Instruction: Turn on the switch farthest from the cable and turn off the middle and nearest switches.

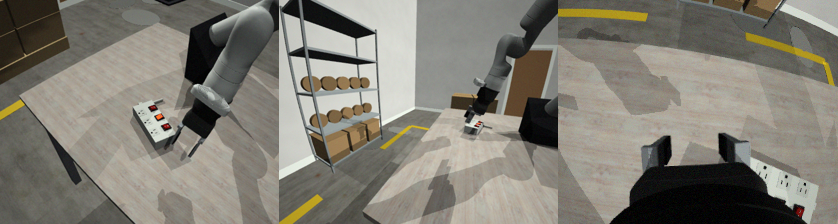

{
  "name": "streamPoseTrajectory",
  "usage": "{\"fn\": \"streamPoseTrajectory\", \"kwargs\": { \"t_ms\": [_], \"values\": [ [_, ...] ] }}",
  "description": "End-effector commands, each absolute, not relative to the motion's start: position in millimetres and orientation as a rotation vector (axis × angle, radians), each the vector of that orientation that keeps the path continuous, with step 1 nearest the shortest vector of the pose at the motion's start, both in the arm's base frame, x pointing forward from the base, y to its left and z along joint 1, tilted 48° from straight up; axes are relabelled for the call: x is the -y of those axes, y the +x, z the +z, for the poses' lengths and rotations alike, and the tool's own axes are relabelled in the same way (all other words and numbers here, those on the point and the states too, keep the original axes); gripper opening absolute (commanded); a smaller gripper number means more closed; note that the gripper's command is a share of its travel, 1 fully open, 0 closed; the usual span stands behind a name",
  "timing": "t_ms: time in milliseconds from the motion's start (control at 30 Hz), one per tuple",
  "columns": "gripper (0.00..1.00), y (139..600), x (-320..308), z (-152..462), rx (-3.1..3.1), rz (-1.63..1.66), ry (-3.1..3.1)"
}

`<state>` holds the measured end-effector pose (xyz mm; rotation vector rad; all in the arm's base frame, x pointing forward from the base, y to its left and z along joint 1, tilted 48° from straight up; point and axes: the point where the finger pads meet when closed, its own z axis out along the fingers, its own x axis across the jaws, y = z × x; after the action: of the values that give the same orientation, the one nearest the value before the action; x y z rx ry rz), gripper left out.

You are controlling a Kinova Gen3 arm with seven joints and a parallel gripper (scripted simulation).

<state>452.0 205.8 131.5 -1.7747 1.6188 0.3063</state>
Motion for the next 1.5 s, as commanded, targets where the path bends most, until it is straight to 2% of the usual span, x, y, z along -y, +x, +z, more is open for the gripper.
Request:
{"fn": "streamPoseTrajectory", "kwargs": {
  "t_ms": [0, 1467],
  "values": [
    [1.0, 453, -204, 130, -1.623, 0.307, -1.772],
    [1.0, 430, -177, 91, -1.631, 0.452, -1.78]
  ]
}}
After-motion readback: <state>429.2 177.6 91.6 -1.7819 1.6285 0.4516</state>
